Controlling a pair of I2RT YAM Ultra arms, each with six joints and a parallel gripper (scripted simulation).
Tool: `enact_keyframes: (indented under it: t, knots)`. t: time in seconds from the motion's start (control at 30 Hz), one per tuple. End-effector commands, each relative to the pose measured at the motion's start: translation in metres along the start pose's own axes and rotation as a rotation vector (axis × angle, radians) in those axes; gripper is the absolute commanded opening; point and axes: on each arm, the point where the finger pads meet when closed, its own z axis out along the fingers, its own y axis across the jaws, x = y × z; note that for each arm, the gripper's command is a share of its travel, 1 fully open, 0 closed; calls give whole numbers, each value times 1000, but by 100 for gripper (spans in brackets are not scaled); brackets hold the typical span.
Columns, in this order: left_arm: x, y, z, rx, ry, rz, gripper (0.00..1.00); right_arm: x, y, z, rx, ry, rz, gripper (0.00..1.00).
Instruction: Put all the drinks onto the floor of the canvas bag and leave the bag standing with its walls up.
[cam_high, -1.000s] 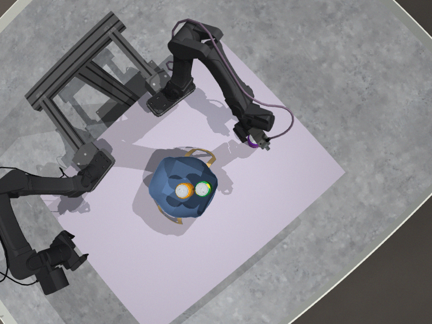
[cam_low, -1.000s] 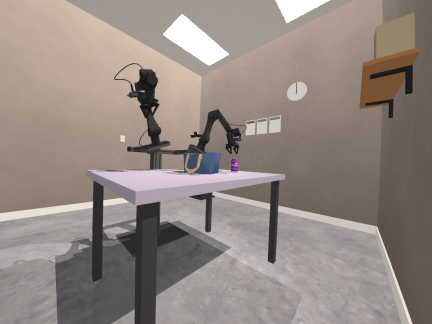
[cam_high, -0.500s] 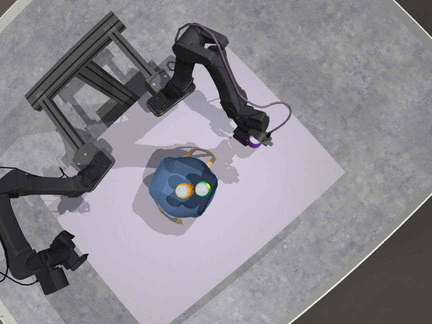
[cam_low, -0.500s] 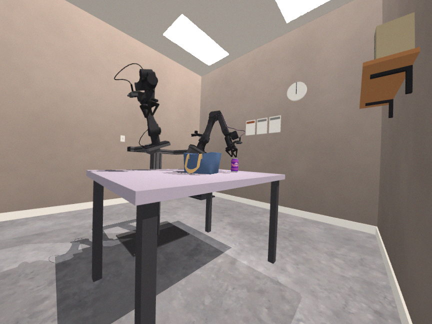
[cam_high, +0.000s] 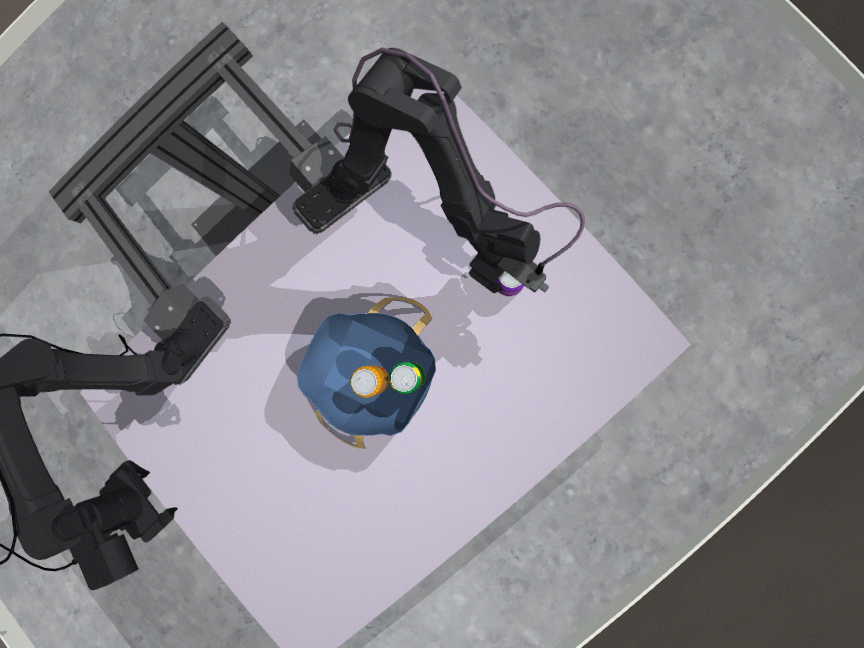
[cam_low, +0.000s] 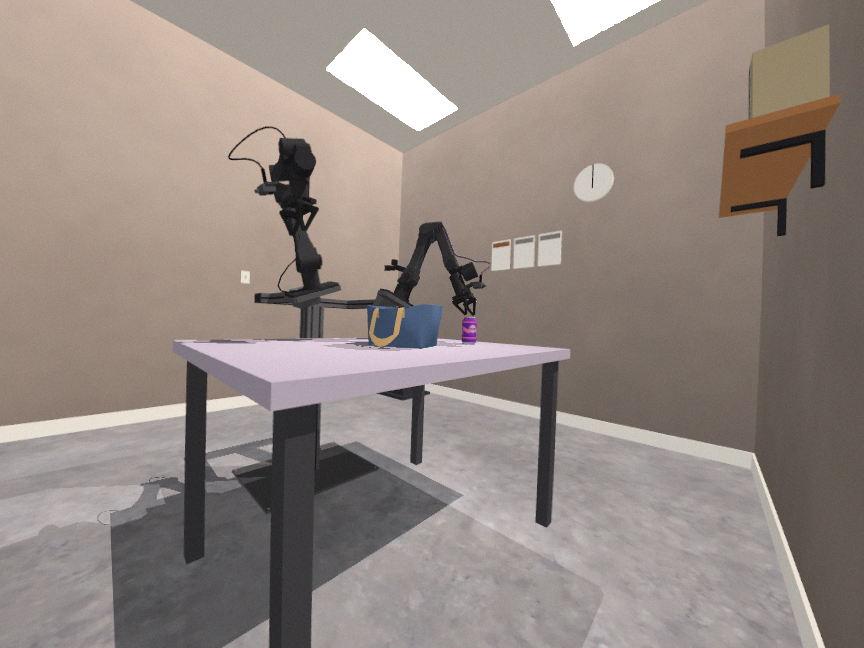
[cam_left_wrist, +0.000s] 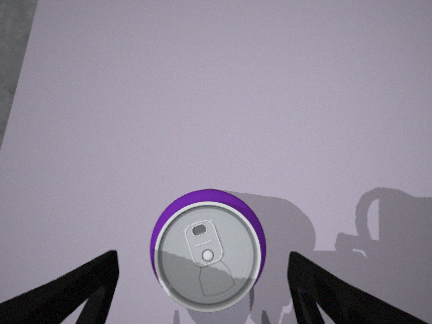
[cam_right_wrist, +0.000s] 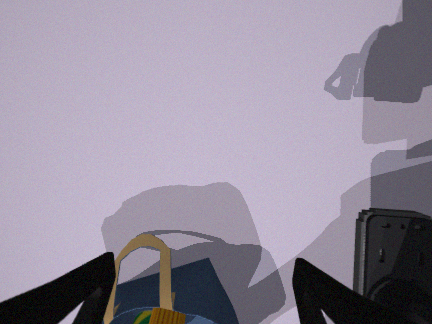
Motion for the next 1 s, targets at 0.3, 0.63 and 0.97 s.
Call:
enact_keyframes:
  t: [0.3,0.63,0.97]
  knots:
    - [9,-4,20,15,-6,14,84,-1,0,-5,-28,-22,2,86]
    - [12,-3,35,14,-15,14,84,-1,0,-5,-28,-22,2,86]
    - [24,-6,48,19,-1,16,84,-1,0,-5,-28,-22,2,86]
